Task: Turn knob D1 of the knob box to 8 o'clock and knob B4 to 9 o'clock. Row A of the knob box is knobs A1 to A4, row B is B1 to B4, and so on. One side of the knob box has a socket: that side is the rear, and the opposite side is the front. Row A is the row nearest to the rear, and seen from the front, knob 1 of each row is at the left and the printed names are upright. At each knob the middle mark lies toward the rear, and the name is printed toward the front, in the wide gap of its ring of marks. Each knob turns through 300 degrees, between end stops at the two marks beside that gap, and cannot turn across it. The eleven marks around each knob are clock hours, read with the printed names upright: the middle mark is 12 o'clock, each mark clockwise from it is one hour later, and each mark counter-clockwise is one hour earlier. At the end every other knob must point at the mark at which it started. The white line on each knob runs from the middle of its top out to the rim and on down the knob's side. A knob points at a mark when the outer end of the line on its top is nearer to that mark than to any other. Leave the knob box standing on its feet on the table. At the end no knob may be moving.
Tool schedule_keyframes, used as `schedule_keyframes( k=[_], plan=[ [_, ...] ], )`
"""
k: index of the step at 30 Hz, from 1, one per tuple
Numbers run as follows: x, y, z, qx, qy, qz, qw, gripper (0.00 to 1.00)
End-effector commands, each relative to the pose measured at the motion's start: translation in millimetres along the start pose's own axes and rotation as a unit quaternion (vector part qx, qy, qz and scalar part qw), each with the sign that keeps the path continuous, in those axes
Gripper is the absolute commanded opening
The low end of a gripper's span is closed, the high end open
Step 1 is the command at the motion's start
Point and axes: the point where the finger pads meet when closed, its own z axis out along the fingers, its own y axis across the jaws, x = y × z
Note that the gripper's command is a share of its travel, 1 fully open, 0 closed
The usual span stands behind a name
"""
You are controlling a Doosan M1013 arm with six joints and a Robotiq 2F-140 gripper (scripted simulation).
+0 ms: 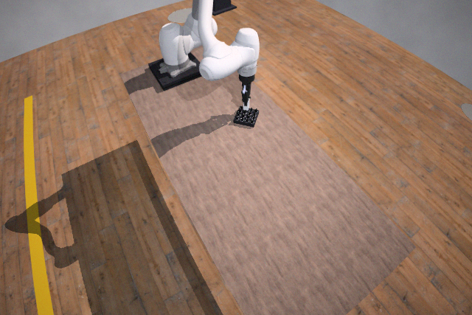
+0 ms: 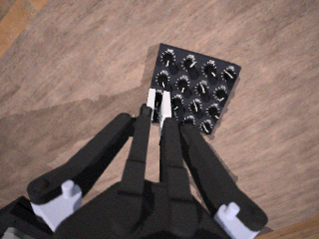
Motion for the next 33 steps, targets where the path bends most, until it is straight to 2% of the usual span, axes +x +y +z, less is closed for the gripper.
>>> schedule_keyframes(
  k=[1, 22, 33],
  plan=[
    [0.0, 0.0, -0.1, 0.0, 0.0, -0.008, 1.0, 0.05],
    [0.0, 0.0, -0.1, 0.0, 0.0, -0.108, 0.994, 0.05],
    [0.0, 0.0, -0.1, 0.0, 0.0, -0.226, 0.974, 0.05]
  ],
)
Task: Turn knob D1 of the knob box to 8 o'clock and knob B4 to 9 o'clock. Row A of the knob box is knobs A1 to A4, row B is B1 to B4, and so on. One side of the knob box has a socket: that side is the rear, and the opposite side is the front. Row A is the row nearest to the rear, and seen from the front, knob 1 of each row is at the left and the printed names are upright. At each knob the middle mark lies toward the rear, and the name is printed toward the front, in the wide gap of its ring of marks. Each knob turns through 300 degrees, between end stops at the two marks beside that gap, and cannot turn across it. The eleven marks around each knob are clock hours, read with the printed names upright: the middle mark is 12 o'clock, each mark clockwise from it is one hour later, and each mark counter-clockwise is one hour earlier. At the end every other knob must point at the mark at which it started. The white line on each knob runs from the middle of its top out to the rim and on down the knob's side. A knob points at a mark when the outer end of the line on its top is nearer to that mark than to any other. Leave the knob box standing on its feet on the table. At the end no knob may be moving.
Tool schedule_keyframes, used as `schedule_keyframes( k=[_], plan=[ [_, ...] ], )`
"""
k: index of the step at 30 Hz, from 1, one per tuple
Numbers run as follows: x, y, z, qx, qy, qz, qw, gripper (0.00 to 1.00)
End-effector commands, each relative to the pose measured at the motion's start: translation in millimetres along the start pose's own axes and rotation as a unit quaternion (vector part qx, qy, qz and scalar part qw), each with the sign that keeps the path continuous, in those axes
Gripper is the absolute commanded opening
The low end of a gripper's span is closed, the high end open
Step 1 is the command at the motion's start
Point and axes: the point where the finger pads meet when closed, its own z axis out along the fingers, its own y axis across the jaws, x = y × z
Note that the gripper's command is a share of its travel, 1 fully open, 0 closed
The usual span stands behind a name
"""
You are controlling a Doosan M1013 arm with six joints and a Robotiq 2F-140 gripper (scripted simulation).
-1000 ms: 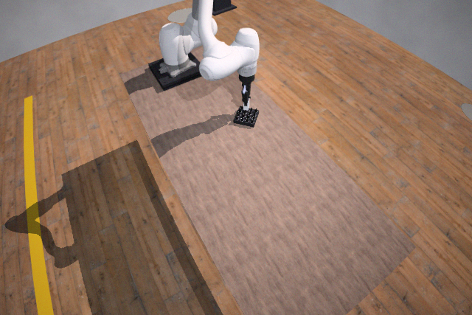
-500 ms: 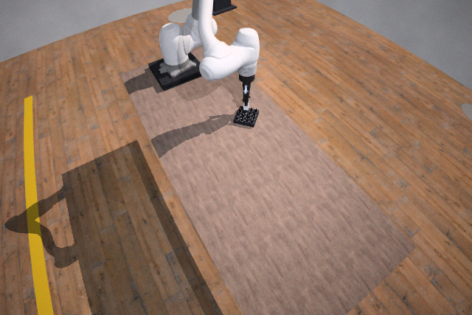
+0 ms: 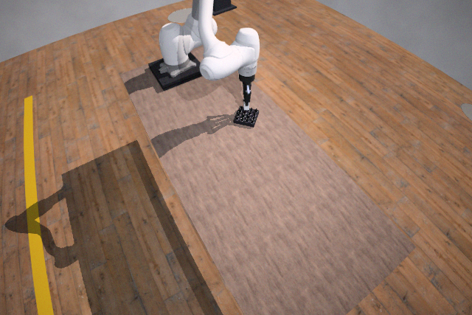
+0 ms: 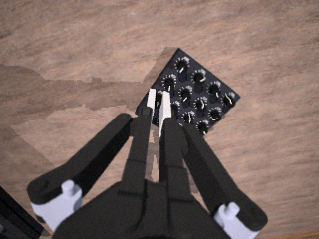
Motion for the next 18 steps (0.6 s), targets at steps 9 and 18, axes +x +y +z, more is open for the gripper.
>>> schedule_keyframes(
  k=[9, 18],
  plan=[
    [-0.1, 0.0, -0.1, 0.001, 0.002, -0.137, 0.991, 0.05],
    [-0.1, 0.0, -0.1, 0.001, 0.002, -0.255, 0.967, 0.05]
  ],
)
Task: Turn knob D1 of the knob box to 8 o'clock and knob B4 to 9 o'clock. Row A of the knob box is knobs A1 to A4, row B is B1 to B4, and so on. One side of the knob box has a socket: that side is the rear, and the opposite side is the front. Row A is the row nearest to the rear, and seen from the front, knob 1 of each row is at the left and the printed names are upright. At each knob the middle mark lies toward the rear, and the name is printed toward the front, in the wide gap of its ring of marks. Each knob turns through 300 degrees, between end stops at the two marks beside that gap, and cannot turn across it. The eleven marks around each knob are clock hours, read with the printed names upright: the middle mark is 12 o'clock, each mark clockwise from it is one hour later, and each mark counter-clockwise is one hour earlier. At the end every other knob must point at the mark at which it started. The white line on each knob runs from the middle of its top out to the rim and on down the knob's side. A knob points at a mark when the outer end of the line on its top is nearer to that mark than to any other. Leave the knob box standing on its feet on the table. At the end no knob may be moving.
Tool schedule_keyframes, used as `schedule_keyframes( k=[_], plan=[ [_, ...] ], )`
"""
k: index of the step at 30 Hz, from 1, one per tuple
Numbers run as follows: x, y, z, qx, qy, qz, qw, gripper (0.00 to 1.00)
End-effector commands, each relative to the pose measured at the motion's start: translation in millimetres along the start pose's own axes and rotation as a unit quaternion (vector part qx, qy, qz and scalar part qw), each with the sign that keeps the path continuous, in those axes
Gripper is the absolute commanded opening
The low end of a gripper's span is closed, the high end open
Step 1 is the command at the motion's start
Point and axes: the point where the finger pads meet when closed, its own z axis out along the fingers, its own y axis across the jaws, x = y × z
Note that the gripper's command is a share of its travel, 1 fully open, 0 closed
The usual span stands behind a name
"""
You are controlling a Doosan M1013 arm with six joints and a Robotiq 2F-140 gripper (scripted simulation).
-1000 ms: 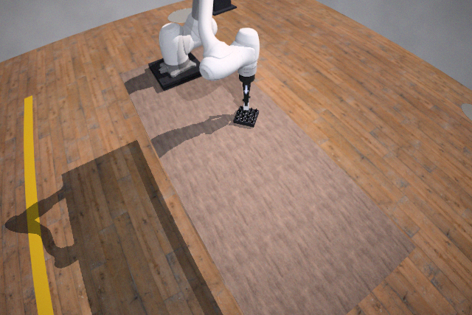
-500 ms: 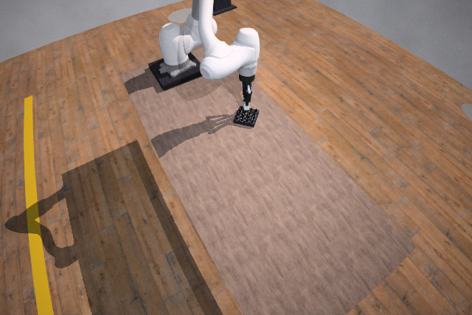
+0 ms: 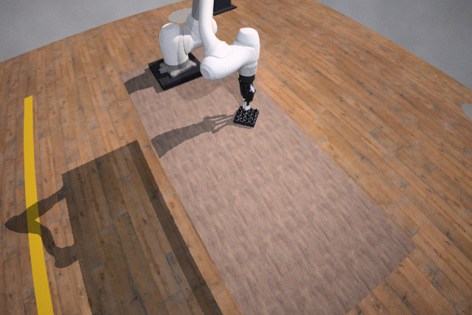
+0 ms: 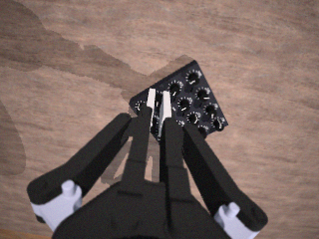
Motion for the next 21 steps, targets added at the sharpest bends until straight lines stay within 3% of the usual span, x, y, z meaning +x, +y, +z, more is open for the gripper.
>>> schedule_keyframes(
  k=[1, 21],
  plan=[
    [-0.1, 0.0, -0.1, 0.001, 0.004, -0.069, 0.998, 0.05],
    [-0.1, 0.0, -0.1, 0.0, 0.004, -0.256, 0.967, 0.05]
  ],
)
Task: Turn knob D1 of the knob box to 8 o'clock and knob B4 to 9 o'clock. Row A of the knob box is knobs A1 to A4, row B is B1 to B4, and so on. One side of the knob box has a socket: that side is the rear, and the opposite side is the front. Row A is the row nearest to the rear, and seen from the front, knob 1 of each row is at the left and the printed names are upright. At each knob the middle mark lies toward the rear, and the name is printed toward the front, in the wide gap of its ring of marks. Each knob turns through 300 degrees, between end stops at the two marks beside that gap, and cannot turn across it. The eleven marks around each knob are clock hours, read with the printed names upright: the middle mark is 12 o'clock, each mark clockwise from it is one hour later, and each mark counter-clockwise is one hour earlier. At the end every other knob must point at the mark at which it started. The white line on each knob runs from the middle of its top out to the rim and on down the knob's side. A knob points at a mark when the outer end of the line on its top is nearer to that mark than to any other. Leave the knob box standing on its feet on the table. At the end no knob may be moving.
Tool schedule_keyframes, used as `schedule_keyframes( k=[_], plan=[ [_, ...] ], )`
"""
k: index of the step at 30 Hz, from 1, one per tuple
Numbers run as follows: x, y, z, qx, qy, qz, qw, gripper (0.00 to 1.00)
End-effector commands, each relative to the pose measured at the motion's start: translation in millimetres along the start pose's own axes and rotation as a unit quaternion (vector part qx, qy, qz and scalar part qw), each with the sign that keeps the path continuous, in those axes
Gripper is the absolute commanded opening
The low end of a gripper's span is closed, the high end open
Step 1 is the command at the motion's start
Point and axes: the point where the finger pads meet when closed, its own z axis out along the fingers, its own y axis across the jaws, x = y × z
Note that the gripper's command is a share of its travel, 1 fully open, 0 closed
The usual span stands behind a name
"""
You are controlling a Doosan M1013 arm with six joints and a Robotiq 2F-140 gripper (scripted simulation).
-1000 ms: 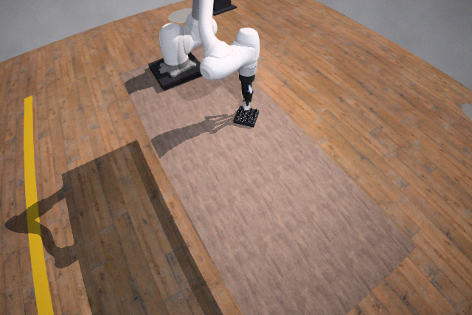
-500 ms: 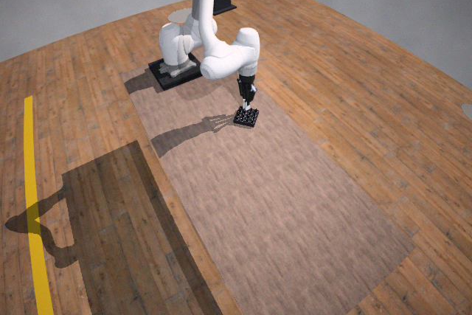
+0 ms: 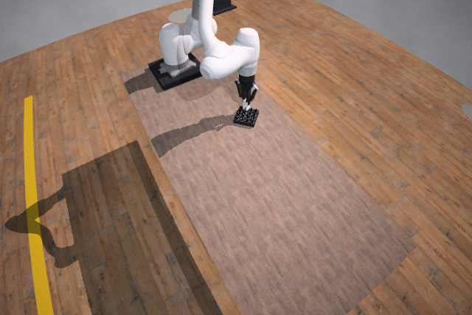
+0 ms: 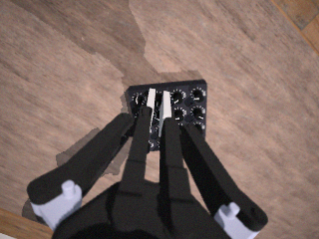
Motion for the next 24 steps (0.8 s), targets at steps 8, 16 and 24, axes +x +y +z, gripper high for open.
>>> schedule_keyframes(
  k=[8, 16, 24],
  plan=[
    [-0.1, 0.0, -0.1, -0.001, 0.003, -0.078, 0.997, 0.05],
    [-0.1, 0.0, -0.1, -0.001, 0.003, -0.111, 0.994, 0.05],
    [-0.1, 0.0, -0.1, -0.001, 0.003, -0.121, 0.993, 0.05]
  ],
)
